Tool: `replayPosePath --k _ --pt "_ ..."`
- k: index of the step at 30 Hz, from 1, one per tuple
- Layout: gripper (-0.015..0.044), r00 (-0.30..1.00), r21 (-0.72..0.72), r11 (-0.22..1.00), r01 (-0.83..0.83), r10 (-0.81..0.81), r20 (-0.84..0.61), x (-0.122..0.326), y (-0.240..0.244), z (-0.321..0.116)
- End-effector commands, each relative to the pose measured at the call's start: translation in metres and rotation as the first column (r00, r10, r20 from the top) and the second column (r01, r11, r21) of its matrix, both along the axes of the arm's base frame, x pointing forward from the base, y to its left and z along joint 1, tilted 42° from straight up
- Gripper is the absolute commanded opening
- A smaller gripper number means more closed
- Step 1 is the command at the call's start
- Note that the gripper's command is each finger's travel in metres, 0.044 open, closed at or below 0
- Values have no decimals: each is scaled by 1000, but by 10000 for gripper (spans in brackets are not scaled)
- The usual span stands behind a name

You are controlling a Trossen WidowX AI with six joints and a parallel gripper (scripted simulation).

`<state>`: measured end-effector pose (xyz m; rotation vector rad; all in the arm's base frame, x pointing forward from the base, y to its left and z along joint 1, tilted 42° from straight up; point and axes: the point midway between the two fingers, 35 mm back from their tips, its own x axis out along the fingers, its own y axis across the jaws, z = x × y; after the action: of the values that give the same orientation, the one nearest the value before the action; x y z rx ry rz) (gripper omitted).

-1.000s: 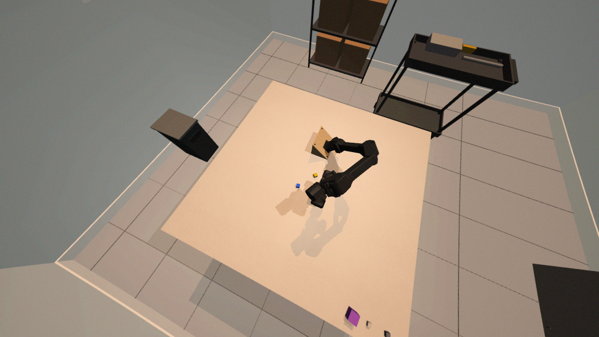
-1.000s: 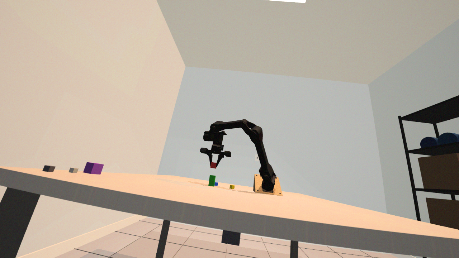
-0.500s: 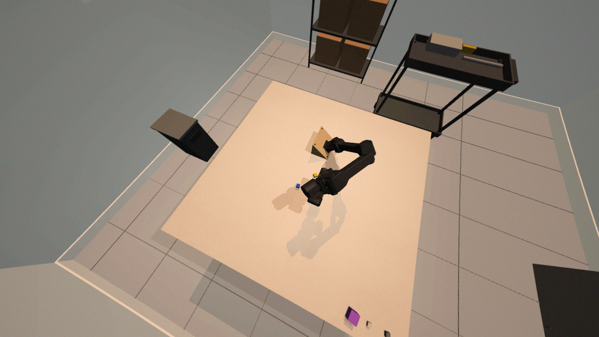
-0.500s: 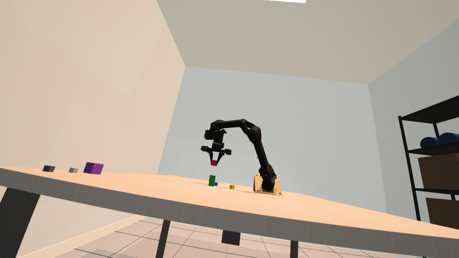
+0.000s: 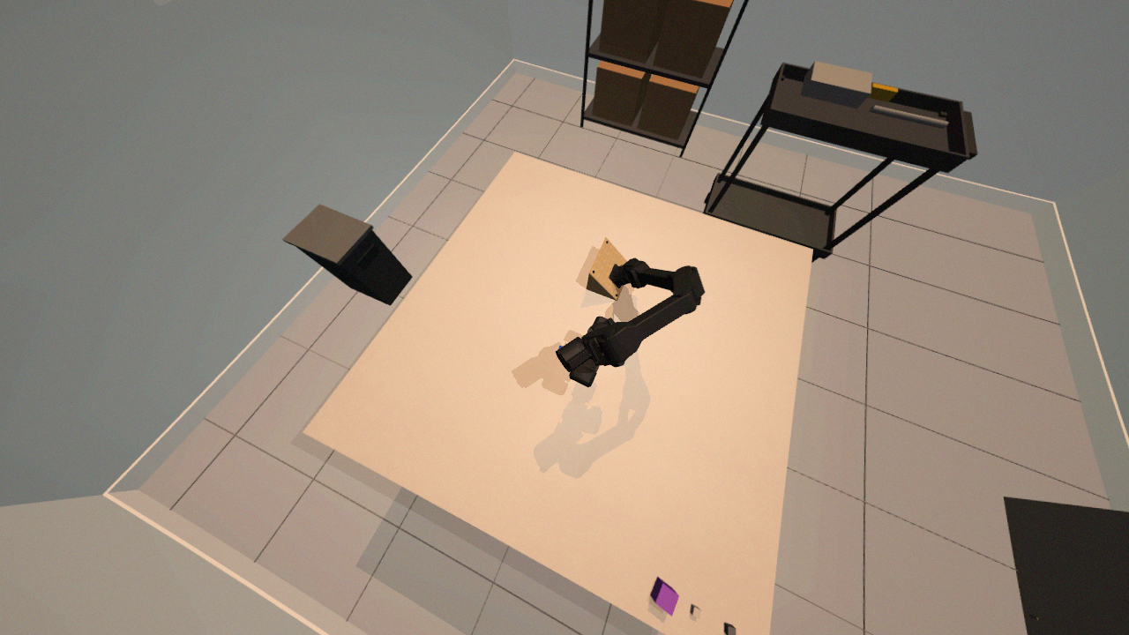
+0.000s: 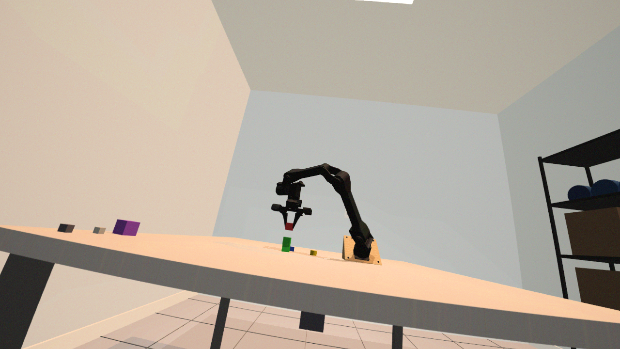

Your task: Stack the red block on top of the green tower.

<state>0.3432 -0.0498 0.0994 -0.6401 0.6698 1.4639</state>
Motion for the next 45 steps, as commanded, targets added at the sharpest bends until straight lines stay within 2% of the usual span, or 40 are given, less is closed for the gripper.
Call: replayPosePath --k 1,10,29,45 --pt "0 1000 2 1000 5 -5 7 1 4 -3" --pt "0 1000 3 1000 5 -5 8 1 22 -22" --pt "0 1000 3 1000 5 -5 8 1 22 -22" --pt "420 1000 -1 1000 1 -1 5 0 22 -24"
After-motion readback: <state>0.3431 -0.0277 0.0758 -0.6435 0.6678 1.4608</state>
